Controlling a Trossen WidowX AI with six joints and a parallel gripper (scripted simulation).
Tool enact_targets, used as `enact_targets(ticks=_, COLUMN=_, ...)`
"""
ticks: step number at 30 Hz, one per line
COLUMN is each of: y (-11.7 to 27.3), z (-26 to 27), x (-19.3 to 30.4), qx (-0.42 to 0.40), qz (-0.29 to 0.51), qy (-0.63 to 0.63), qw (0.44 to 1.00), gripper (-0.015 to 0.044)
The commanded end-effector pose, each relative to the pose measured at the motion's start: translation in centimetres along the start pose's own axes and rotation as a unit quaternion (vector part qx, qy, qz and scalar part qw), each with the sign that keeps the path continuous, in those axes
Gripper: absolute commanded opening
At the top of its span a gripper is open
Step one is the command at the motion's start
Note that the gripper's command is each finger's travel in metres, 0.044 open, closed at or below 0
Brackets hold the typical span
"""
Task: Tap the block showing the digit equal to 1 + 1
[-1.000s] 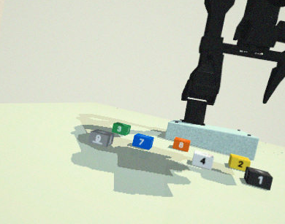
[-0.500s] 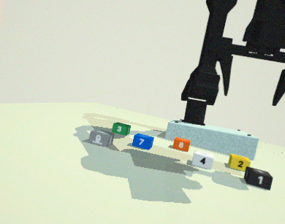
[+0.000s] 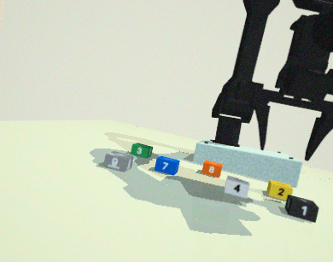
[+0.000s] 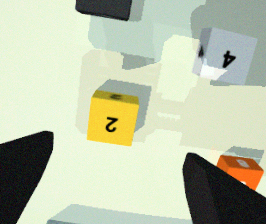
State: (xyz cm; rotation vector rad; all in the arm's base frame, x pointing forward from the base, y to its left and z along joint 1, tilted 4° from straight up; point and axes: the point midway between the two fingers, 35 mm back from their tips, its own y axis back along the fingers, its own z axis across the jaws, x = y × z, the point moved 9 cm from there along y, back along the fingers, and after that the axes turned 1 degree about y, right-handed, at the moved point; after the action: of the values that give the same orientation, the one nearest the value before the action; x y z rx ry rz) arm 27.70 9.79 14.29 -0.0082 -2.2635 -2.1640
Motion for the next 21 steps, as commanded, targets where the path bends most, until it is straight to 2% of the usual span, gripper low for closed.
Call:
enact_targets(ticks=1, y=-2.21, z=-0.09, x=0.32, qx=0.000, qz=0.003, qy=0.001, qw=1.000, gripper=0.0138)
enact_targets(ticks=6, y=-2.21, z=-0.09, x=0.32, qx=0.000, qz=0.003, qy=0.001, qw=1.000, gripper=0.0020)
enact_targets(ticks=21, y=-2.77, z=-0.09, x=0.30, qx=0.000, qz=0.003, qy=0.001, qw=1.000, gripper=0.0020)
